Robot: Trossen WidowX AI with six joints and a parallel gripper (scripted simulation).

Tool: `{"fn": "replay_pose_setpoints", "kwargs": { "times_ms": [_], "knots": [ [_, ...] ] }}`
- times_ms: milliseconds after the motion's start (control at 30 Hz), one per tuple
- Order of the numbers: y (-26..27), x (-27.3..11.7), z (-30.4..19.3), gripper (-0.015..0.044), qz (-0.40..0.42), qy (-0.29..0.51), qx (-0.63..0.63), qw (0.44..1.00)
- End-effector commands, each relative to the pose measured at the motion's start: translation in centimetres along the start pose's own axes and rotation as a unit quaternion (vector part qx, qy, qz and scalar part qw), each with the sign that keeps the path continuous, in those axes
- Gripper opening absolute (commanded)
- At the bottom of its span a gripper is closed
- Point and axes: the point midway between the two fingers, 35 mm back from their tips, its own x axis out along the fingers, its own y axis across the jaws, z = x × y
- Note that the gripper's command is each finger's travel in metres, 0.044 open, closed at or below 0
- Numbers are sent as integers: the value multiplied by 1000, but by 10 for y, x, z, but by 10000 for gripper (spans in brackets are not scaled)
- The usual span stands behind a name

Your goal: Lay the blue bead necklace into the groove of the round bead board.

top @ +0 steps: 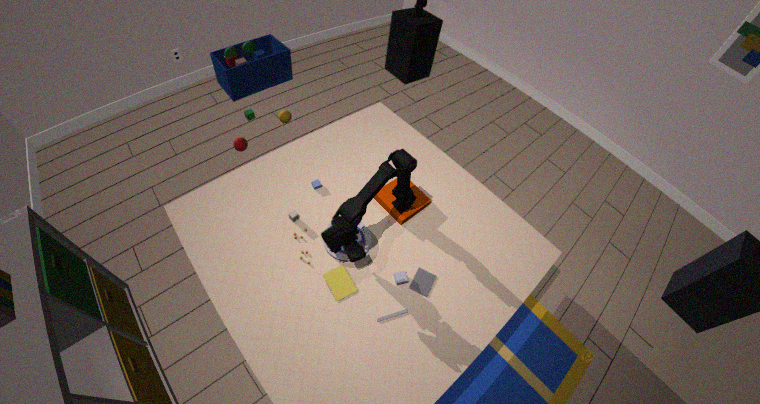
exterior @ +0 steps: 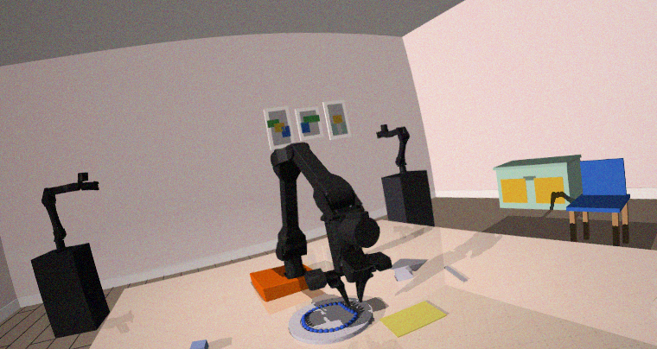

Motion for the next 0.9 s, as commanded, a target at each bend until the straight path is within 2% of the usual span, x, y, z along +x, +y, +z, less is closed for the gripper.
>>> {"fn": "replay_pose_setpoints", "kwargs": {
  "times_ms": [0,800,867],
  "knots": [
    [0,2,1,120,1,-1,0,1000],
    [0,29,-2,120,-1,6,4,1000],
    [0,27,-1,67,-1,3,0,1000]
  ]
}}
